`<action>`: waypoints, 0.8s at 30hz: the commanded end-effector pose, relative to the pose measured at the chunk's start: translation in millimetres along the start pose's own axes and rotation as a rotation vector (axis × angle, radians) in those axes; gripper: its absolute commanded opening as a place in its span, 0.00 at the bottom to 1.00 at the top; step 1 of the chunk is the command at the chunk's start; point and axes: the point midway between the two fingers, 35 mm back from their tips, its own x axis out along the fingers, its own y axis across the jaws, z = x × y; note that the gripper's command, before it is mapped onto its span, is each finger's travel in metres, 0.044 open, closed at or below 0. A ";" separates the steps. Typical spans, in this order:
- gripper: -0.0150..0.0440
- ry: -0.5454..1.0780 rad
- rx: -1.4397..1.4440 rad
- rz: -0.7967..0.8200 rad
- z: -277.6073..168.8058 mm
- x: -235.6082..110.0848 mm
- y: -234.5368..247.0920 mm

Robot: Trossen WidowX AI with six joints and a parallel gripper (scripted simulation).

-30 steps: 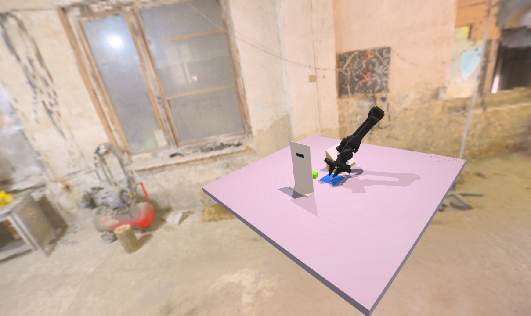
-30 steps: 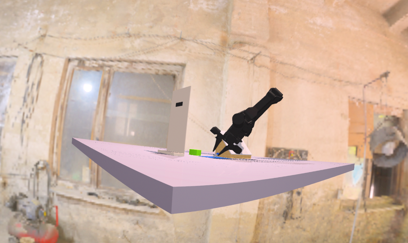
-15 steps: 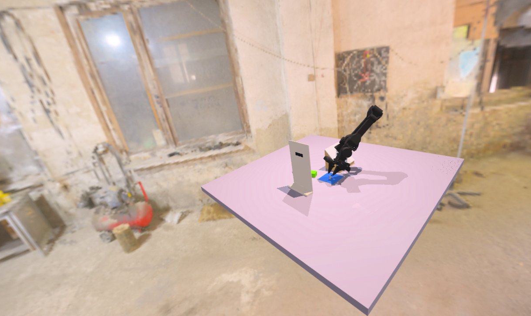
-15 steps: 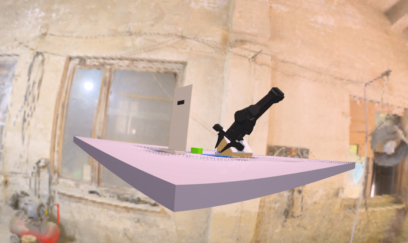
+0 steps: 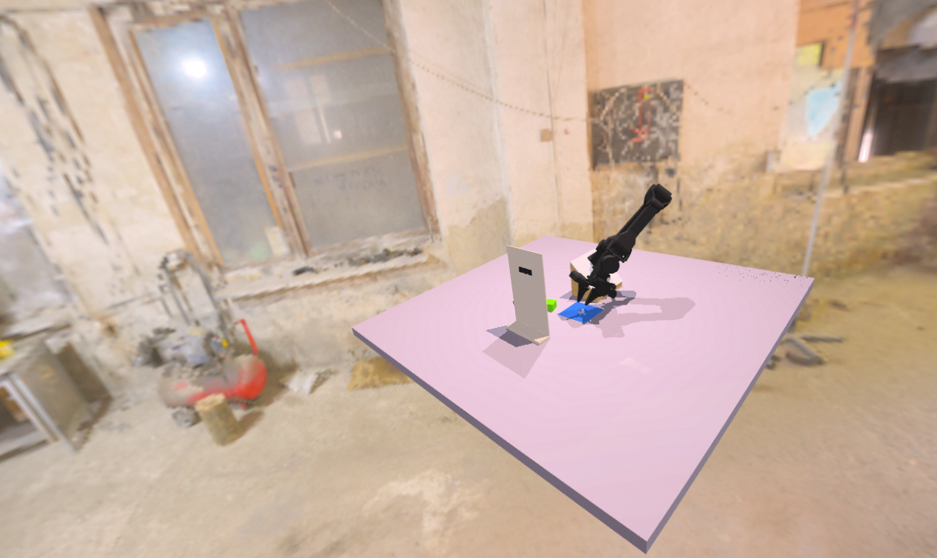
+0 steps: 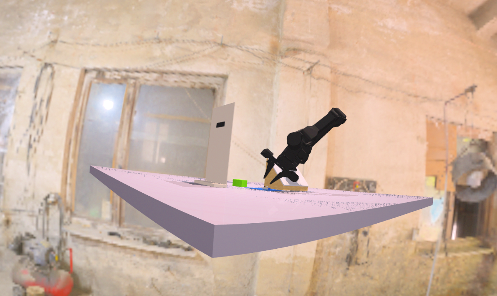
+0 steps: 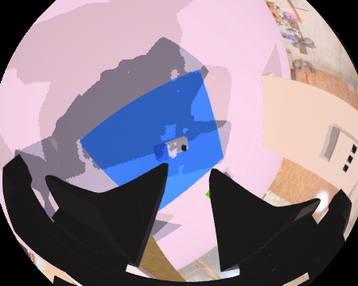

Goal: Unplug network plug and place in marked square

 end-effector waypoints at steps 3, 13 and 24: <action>0.52 -0.005 -0.004 0.002 1.7 -5.1 -0.1; 0.52 -0.002 -0.004 0.002 1.3 -10.3 -3.0; 0.52 0.004 -0.006 0.002 1.5 -17.1 -10.0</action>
